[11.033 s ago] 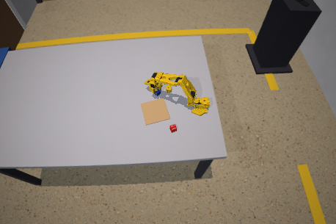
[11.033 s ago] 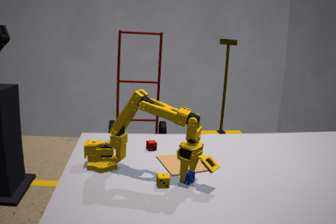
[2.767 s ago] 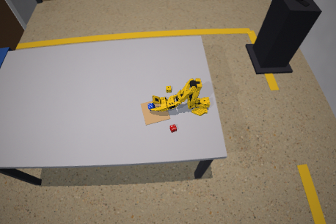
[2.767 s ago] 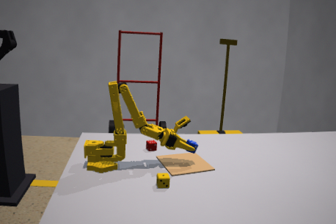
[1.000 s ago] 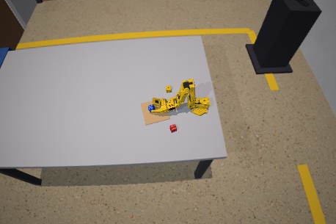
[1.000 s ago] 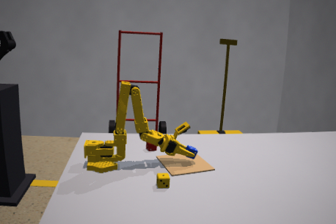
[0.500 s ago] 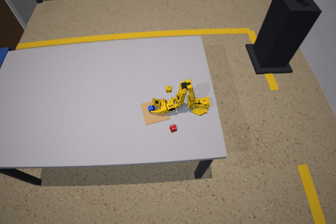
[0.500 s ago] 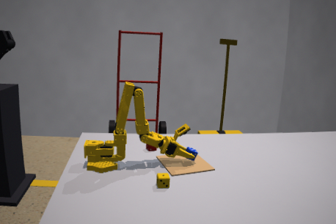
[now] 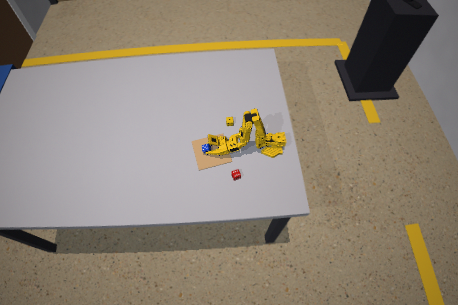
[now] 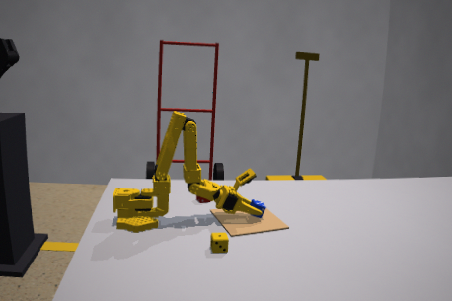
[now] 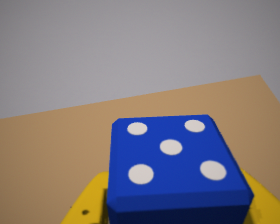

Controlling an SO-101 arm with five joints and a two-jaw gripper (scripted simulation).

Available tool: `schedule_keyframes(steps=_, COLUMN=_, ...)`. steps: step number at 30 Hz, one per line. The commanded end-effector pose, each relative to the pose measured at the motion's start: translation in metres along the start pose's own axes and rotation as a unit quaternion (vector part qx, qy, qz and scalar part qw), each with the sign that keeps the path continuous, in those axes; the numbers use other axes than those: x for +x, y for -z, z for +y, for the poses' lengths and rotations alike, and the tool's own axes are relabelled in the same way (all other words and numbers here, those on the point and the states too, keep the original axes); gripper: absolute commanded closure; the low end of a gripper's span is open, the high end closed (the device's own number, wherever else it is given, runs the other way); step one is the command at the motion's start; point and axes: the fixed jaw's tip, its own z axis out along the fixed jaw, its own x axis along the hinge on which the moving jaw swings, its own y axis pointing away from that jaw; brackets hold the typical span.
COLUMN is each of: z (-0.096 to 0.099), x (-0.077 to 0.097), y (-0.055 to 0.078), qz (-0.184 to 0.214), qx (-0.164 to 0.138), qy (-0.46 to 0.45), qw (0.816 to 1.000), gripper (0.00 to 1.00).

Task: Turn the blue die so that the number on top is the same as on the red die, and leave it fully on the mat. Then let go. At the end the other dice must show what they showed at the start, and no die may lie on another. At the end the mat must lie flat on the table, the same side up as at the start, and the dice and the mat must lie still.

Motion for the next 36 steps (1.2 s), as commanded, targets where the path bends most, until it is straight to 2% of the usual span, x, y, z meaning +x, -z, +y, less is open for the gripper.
schedule_keyframes(steps=1, z=0.0020, x=-0.0187, y=-0.0043, qz=-0.049, qx=-0.004, qy=0.004, qw=0.999, gripper=1.00)
schedule_keyframes(steps=36, z=0.0020, x=-0.0157, y=-0.0056, qz=-0.049, qx=-0.004, qy=0.004, qw=0.999, gripper=1.00)
